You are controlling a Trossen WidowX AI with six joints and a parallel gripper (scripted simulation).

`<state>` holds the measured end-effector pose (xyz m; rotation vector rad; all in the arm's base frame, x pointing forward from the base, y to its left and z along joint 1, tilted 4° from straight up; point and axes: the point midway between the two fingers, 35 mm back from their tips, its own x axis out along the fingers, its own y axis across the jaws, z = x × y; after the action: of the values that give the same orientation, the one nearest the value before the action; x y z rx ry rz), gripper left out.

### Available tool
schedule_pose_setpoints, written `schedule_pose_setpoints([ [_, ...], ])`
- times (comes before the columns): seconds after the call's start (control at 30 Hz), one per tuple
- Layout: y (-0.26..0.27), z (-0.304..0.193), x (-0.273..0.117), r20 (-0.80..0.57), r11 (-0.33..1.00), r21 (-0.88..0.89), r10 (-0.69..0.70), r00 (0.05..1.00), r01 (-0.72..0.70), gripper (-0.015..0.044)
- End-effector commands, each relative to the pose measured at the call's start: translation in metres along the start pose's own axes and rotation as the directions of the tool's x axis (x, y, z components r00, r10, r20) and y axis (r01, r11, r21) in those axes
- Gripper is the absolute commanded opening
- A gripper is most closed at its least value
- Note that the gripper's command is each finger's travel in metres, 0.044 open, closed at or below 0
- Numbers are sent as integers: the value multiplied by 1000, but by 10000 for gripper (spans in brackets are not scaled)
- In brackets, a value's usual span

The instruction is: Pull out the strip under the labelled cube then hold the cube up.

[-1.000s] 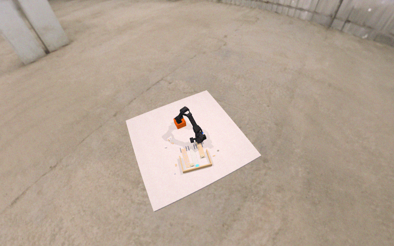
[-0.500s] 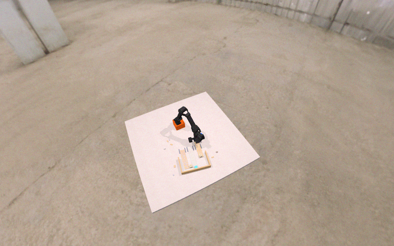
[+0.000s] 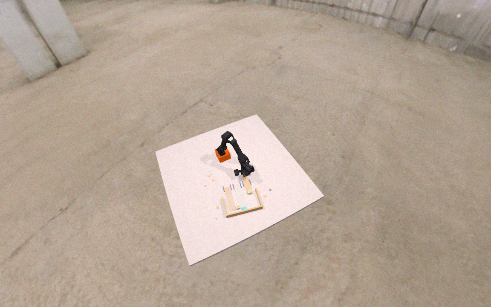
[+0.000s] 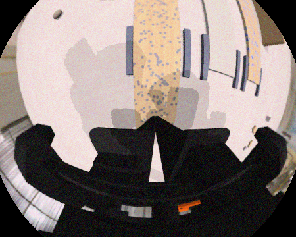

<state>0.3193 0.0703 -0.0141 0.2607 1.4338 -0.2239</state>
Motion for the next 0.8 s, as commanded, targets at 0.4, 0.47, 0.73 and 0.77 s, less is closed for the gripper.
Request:
schedule_pose_setpoints([
  [0.4,-2,-31,4,-23,1000,-2,-10,1000,10,0],
  [0.47,-2,-34,4,-23,1000,-2,-10,1000,10,0],
  [0.73,-2,-47,4,-24,1000,-2,-10,1000,9,0],
  [0.77,-2,-48,4,-24,1000,-2,-10,1000,9,0],
])
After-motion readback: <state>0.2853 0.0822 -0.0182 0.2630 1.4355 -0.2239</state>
